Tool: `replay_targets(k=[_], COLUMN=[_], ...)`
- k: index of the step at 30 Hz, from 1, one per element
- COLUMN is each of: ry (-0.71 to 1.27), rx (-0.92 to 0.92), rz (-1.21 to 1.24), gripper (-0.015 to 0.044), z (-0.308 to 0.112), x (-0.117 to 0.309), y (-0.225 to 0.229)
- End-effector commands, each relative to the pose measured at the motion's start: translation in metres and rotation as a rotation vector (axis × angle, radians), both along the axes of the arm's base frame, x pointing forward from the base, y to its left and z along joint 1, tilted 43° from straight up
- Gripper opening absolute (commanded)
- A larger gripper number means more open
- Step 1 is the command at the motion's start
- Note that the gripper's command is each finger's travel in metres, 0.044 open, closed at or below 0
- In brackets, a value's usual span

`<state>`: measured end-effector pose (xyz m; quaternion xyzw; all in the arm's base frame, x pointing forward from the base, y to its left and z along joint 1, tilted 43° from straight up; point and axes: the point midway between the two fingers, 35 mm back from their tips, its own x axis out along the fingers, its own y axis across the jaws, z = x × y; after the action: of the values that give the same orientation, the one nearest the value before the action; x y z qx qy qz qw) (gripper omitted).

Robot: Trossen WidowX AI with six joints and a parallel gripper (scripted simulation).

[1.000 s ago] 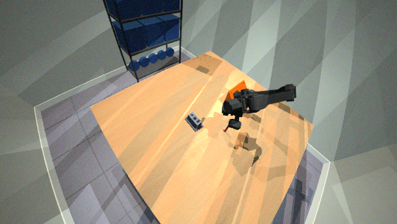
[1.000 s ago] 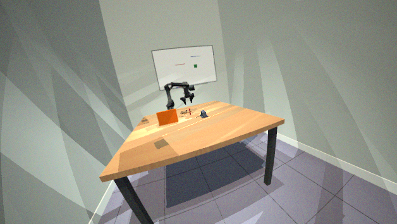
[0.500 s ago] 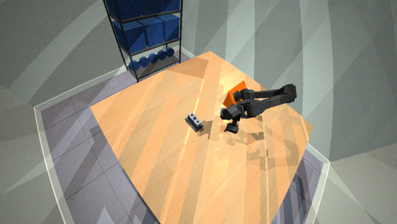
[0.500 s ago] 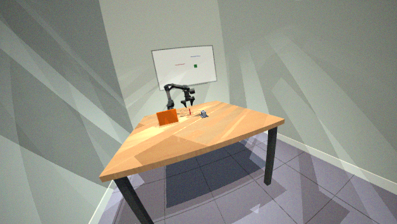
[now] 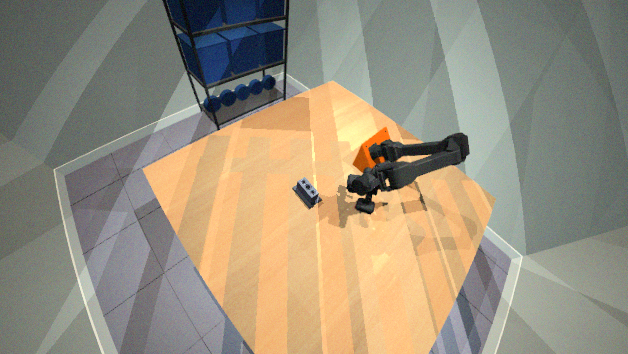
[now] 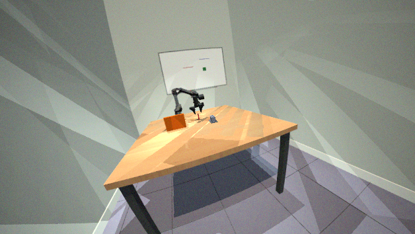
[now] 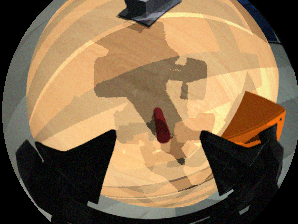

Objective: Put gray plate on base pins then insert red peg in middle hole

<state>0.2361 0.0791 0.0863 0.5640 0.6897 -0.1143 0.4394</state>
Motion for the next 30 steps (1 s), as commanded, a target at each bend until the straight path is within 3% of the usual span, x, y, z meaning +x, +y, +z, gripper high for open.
replay_targets(k=[1,20,30], ry=[0.012,0.012,0.012], rx=[0.007,0.012,0.012], rz=[-0.003,-0.003,-0.003], gripper=[0.044,0.044,0.0177], z=[-0.007,-0.027,-0.027], x=[-0.002,-0.003,-0.003], y=[0.006,0.026,0.026])
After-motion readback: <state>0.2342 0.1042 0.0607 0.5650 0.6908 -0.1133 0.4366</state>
